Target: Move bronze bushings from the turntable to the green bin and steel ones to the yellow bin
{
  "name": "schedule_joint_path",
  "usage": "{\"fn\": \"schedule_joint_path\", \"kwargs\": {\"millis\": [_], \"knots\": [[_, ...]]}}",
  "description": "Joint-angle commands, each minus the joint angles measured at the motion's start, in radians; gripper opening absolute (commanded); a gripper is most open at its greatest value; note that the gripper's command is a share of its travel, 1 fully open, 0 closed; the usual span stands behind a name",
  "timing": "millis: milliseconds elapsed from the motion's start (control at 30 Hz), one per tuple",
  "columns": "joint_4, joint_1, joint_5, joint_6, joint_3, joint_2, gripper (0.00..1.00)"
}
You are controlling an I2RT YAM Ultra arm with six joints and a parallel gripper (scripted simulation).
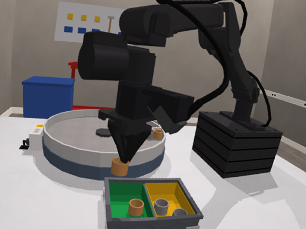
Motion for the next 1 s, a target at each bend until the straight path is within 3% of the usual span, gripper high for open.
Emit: {"fn": "schedule_joint_path", "kwargs": {"millis": [0,500,967], "knots": [[-0.040,0.023,0.004,-0.126,0.058,0.013,0.00],[-0.093,0.059,0.004,-0.288,0.159,0.071,0.00],[-0.118,0.061,0.004,-0.320,0.200,0.084,0.00]]}}
